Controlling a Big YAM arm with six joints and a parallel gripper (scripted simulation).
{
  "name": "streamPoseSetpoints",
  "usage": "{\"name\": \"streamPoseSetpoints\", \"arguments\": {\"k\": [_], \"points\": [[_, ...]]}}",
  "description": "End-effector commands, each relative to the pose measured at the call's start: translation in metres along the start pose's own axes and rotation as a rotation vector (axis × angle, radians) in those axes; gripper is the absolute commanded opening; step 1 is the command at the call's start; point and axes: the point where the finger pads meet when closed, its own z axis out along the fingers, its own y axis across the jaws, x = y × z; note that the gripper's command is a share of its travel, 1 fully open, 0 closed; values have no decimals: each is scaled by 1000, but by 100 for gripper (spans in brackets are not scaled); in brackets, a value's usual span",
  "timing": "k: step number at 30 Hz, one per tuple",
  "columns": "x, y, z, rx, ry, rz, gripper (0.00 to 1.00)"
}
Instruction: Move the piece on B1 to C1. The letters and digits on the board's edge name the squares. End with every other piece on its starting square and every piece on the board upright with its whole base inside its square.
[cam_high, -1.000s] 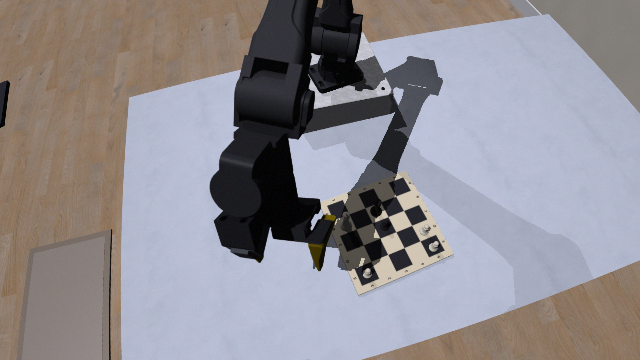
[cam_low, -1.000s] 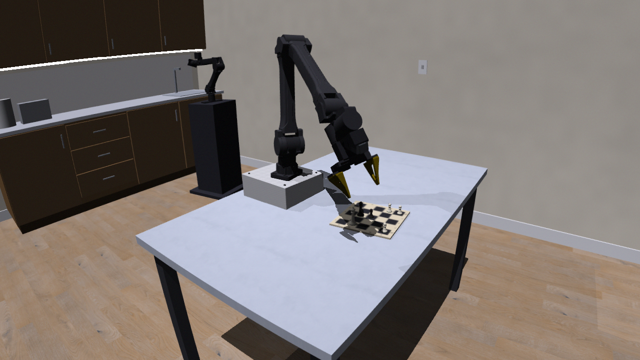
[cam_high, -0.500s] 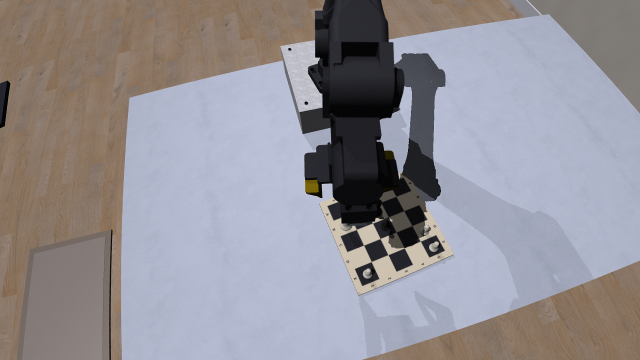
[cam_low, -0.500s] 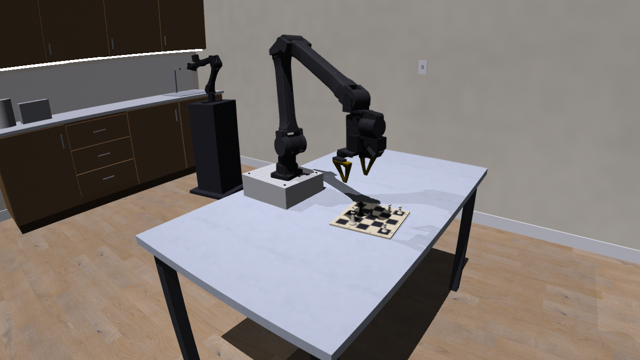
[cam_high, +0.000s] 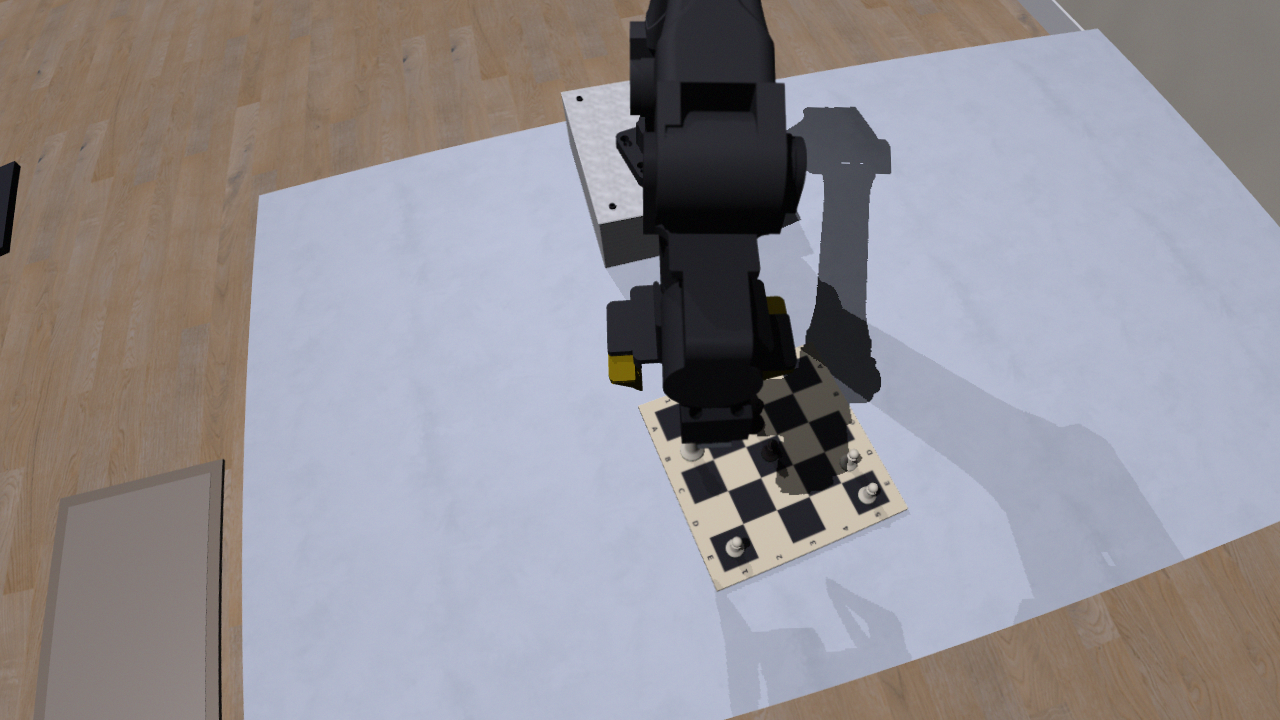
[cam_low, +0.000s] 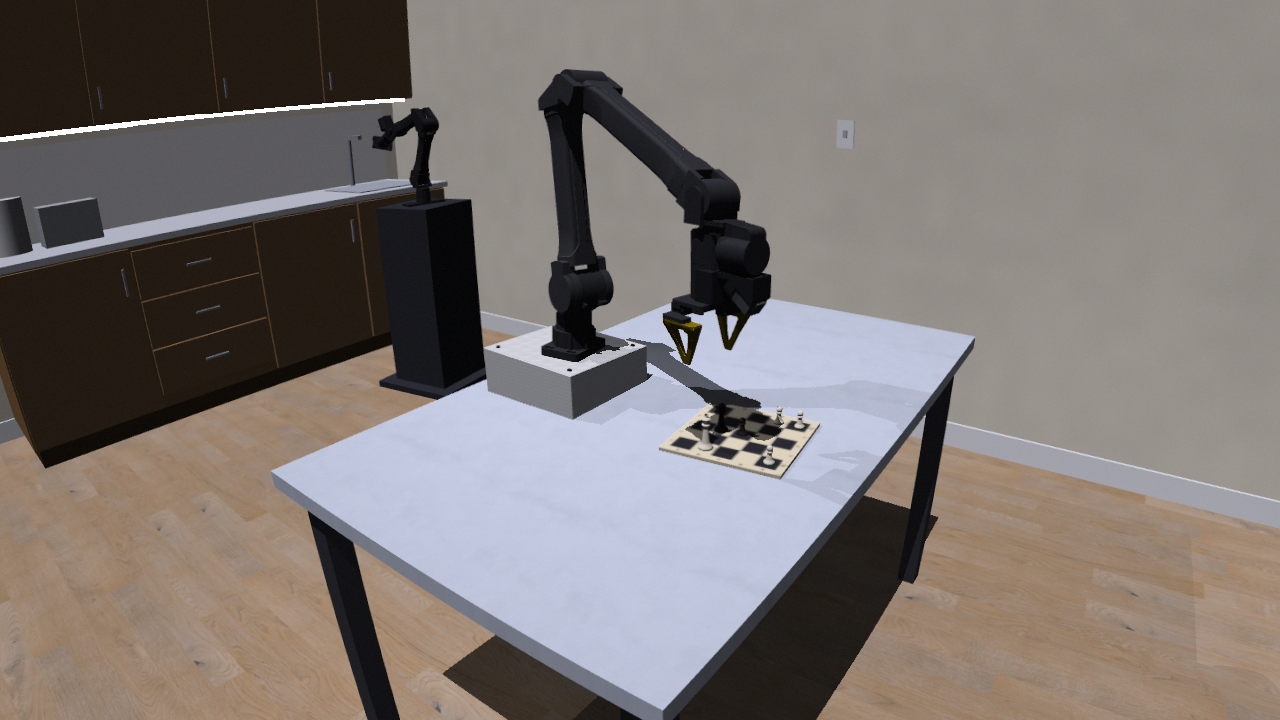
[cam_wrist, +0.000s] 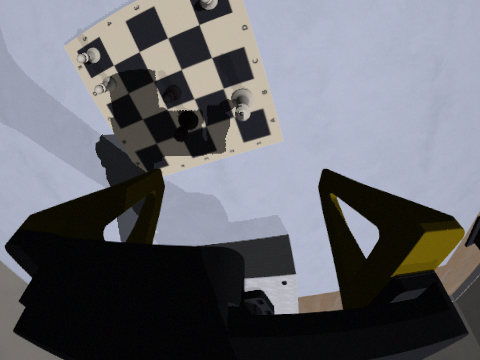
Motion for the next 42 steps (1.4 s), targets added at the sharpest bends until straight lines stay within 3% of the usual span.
{"name": "streamPoseSetpoints", "arguments": {"k": [1,5,7,8,9,10,17,42], "points": [[-5,-2,8,3,-12,-1,100],[-3,3,36,2,-10,-2,100],[-3,3,36,2,-10,-2,100],[-23,3,24,3,-56,-6,100],[-27,3,22,3,-64,-7,100],[-28,4,15,4,-83,-8,39],[-19,3,22,3,-59,-7,39],[-19,3,22,3,-59,-7,39]]}}
